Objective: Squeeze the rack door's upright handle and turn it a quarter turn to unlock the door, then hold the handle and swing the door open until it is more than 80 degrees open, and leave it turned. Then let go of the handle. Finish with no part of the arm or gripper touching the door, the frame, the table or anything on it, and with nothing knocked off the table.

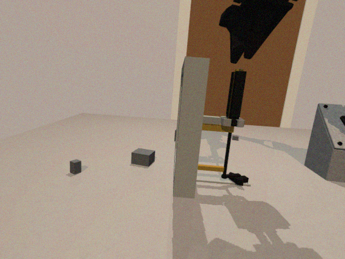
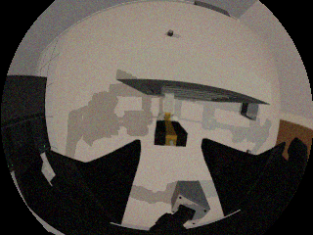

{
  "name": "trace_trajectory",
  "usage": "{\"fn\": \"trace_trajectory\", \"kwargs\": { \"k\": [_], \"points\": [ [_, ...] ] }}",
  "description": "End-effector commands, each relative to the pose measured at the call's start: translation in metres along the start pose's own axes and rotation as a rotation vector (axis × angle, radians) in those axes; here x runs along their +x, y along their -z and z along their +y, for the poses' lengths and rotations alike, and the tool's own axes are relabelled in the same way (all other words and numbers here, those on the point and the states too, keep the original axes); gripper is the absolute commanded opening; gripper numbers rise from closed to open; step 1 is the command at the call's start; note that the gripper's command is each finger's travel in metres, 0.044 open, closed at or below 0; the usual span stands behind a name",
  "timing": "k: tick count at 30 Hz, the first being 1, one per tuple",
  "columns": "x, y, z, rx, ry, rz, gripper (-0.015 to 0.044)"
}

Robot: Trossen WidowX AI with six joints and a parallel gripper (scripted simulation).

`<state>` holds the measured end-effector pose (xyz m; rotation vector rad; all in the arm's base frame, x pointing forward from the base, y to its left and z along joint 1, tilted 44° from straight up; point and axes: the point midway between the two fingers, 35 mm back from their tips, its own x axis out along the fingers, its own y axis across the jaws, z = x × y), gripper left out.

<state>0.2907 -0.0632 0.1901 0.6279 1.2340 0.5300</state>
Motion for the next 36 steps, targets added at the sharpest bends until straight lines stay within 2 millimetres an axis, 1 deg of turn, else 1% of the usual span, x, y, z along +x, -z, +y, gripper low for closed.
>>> {"fn": "trace_trajectory", "kwargs": {
  "k": [1, 32, 35, 36],
  "points": [
    [0.009, 0.001, -0.001, 0.018, -0.006, 0.021, 0.0286],
    [0.059, 0.004, 0.000, 0.075, 0.014, 0.122, 0.0286],
    [0.062, 0.005, 0.001, 0.078, 0.015, 0.127, 0.0286],
    [0.062, 0.005, 0.001, 0.078, 0.015, 0.127, 0.0260]
  ]
}}
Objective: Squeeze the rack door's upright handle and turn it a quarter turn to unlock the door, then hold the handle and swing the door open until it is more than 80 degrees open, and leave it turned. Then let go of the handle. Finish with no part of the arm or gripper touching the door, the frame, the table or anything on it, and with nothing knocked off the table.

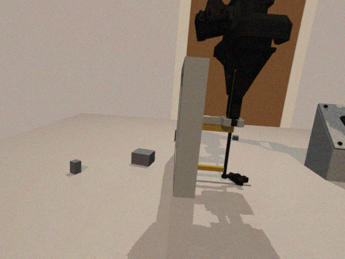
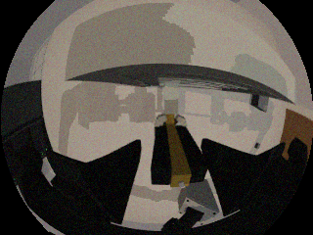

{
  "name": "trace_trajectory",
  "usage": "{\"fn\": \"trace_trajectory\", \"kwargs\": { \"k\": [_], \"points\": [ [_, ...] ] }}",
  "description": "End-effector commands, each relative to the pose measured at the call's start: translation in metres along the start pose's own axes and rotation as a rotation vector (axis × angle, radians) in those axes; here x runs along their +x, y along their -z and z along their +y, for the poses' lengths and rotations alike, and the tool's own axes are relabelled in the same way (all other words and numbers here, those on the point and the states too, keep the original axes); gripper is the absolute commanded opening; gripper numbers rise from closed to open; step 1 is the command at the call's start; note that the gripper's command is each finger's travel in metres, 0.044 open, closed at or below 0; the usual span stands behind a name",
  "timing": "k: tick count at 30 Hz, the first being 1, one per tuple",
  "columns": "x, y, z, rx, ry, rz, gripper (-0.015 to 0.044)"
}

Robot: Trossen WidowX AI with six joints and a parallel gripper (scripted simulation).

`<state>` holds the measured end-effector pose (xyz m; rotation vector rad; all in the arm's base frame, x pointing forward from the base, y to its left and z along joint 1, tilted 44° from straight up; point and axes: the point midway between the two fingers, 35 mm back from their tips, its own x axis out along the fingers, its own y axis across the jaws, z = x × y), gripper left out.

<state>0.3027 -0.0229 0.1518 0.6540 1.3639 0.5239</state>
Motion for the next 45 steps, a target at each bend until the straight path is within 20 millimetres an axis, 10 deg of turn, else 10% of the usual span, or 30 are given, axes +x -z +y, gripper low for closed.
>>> {"fn": "trace_trajectory", "kwargs": {
  "k": [1, 6, 23, 45],
  "points": [
    [0.0051, 0.0018, -0.0015, 0.013, 0.005, 0.014, 0.0234],
    [0.0051, 0.0018, -0.0015, 0.013, 0.005, 0.014, 0.0102],
    [0.0051, 0.0018, -0.0015, 0.005, 0.005, 0.015, 0.0014],
    [0.0051, 0.0018, -0.0016, -1.046, -0.003, 0.016, 0.0014]
  ]
}}
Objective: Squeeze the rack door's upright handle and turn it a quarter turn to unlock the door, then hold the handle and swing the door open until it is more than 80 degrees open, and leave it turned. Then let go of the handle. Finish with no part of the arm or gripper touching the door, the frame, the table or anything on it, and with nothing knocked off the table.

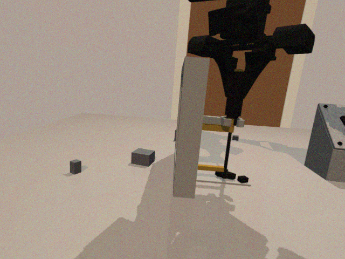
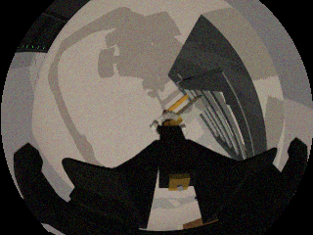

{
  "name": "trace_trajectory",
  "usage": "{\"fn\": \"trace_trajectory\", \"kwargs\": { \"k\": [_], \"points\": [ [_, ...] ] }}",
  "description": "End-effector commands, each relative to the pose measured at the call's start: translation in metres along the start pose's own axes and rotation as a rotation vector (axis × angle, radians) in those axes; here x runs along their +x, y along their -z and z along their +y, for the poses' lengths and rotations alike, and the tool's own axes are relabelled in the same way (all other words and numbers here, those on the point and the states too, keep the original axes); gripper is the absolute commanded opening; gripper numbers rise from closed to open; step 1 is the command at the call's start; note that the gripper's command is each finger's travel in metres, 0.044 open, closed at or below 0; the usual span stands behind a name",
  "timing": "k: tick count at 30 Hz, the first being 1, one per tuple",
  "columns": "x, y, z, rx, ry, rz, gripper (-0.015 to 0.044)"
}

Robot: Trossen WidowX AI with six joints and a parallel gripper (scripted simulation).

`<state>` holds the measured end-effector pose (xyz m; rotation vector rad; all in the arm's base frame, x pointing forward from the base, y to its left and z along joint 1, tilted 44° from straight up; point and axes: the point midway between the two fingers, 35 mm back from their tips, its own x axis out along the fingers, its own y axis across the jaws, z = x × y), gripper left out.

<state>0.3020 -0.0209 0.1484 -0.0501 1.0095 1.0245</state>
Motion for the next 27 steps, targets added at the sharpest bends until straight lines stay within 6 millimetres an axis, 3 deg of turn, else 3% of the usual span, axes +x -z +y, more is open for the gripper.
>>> {"fn": "trace_trajectory", "kwargs": {
  "k": [1, 17, 27],
  "points": [
    [0.0015, 0.0008, 0.0000, -0.239, -0.003, 0.004, 0.0014],
    [0.0015, 0.0008, 0.0001, -1.019, -0.005, 0.003, 0.0014],
    [0.0016, 0.0008, 0.0001, -1.051, -0.005, 0.002, 0.0014]
  ]
}}
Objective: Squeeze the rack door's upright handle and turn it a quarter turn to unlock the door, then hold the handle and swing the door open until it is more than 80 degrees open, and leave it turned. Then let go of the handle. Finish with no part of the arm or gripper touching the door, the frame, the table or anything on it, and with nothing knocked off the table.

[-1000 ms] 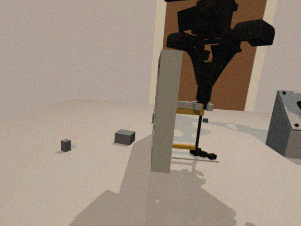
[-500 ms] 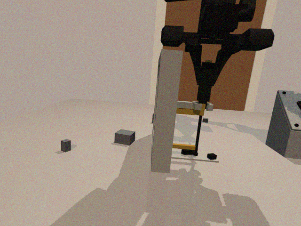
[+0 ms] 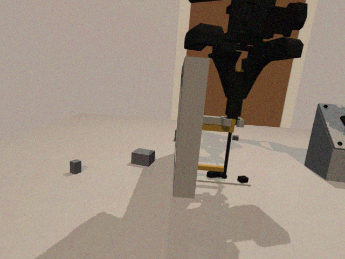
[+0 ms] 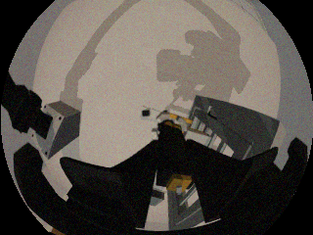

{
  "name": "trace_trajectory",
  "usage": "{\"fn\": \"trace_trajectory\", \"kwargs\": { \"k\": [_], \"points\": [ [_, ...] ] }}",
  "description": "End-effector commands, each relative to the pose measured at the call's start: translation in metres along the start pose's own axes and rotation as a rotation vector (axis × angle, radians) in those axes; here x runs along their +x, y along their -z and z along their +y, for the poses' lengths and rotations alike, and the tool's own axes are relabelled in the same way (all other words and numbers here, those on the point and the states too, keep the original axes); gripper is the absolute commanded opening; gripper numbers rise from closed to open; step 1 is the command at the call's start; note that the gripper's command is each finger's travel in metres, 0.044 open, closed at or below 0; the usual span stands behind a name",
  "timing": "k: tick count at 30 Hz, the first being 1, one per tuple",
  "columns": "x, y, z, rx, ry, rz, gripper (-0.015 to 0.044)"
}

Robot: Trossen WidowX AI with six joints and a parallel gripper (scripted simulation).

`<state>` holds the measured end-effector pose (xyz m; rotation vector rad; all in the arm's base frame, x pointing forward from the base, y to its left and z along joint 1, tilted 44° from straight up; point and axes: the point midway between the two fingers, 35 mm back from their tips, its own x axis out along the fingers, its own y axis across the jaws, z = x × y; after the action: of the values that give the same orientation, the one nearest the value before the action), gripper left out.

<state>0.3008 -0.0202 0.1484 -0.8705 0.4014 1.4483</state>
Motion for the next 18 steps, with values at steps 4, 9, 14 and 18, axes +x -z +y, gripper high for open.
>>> {"fn": "trace_trajectory", "kwargs": {
  "k": [4, 9, 14, 18],
  "points": [
    [0.0012, 0.0012, -0.0004, -0.040, -0.002, 0.004, 0.0014],
    [0.0012, 0.0012, -0.0004, -0.040, -0.002, 0.004, 0.0093],
    [0.0012, 0.0012, -0.0004, -0.040, -0.002, 0.004, 0.0224],
    [0.0012, 0.0012, -0.0004, -0.032, -0.002, 0.004, 0.0286]
  ]
}}
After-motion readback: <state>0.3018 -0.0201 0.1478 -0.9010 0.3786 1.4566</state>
